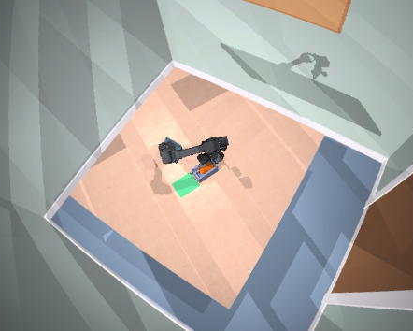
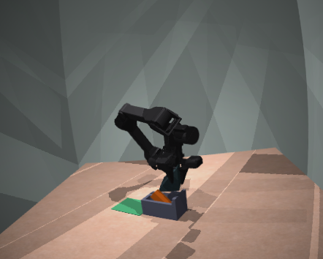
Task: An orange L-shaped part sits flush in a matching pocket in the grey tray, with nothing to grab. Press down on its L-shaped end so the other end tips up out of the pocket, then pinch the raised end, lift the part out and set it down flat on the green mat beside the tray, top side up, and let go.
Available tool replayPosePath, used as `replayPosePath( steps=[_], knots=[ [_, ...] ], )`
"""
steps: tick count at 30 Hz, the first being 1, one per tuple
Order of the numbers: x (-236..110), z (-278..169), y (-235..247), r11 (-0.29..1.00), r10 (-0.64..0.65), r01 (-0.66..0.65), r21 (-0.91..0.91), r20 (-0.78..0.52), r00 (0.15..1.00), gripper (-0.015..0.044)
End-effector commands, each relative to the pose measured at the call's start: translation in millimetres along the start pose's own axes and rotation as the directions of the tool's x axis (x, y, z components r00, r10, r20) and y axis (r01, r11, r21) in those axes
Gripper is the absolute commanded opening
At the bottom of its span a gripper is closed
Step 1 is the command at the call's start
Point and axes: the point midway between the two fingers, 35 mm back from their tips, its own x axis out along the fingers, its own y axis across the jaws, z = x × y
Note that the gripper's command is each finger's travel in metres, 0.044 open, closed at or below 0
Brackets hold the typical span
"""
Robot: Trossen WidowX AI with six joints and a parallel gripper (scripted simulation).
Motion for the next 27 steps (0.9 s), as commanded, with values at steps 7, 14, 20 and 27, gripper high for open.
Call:
replayPosePath(
  steps=[7,14,20,27],
  knots=[
    [-10.1,-0.7,-1.1,1.0,0.007,-0.007,-0.001,0.007,1.0,0.018],
    [-10.1,-0.7,-1.1,1.0,0.007,-0.007,-0.001,0.007,1.0,0.018],
    [-10.1,-0.7,-1.1,1.0,0.007,-0.007,-0.001,0.007,1.0,0.018],
    [-10.2,-0.5,-1.9,1.0,0.007,-0.007,-0.016,0.007,1.0,0.0206]
  ],
)
